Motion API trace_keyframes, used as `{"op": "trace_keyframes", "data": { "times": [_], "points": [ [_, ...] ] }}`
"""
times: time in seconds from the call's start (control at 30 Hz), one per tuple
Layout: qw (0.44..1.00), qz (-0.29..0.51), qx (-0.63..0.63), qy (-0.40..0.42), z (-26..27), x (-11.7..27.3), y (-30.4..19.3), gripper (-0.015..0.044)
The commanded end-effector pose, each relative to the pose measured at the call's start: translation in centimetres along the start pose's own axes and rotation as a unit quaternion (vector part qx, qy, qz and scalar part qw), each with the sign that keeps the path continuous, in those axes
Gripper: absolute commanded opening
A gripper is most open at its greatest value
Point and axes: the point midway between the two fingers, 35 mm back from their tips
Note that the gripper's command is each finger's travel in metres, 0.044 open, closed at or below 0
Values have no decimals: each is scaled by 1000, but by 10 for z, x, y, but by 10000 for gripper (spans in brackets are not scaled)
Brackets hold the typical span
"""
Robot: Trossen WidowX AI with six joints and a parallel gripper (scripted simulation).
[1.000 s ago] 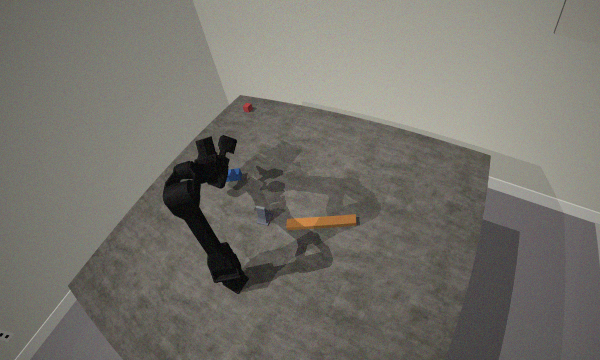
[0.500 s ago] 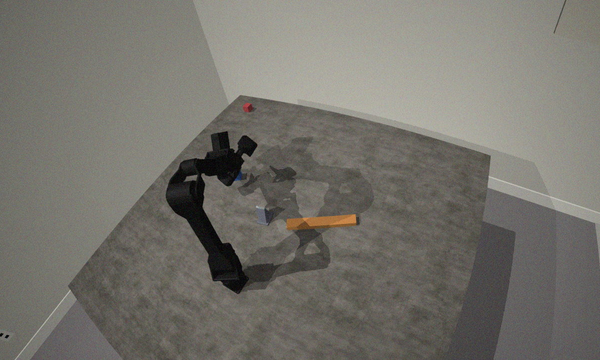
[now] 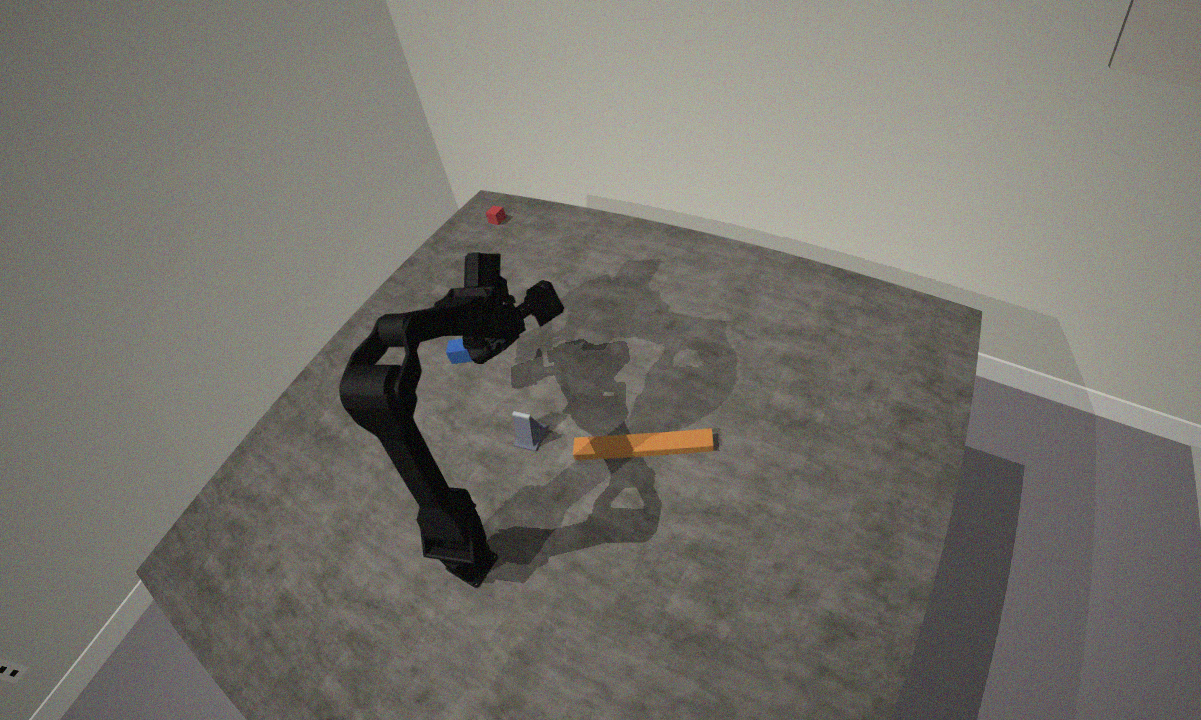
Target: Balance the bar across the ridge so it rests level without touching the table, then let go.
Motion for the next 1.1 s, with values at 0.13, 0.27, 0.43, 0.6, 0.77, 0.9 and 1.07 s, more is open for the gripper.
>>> {"op": "trace_keyframes", "data": {
  "times": [0.13, 0.27, 0.43, 0.6, 0.77, 0.9, 1.07],
  "points": [
    [988, 65, -138, -2, -35, 4, -35, 315],
    [974, 97, -207, -7, -51, 8, -53, 315],
    [947, 135, -292, -15, -68, 16, -77, 315],
    [910, 172, -376, -27, -83, 27, -100, 315],
    [865, 205, -455, -40, -96, 39, -123, 315],
    [824, 230, -515, -52, -104, 51, -141, 315],
    [765, 258, -586, -69, -113, 66, -161, 315]
  ]
}}
Point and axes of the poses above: the point midway between the two fingers, 35 mm back from their tips, its own x axis back along the fingers, its own z axis across the jaws, y = z × x, and after that the axes turned 1 degree about -x, right-handed
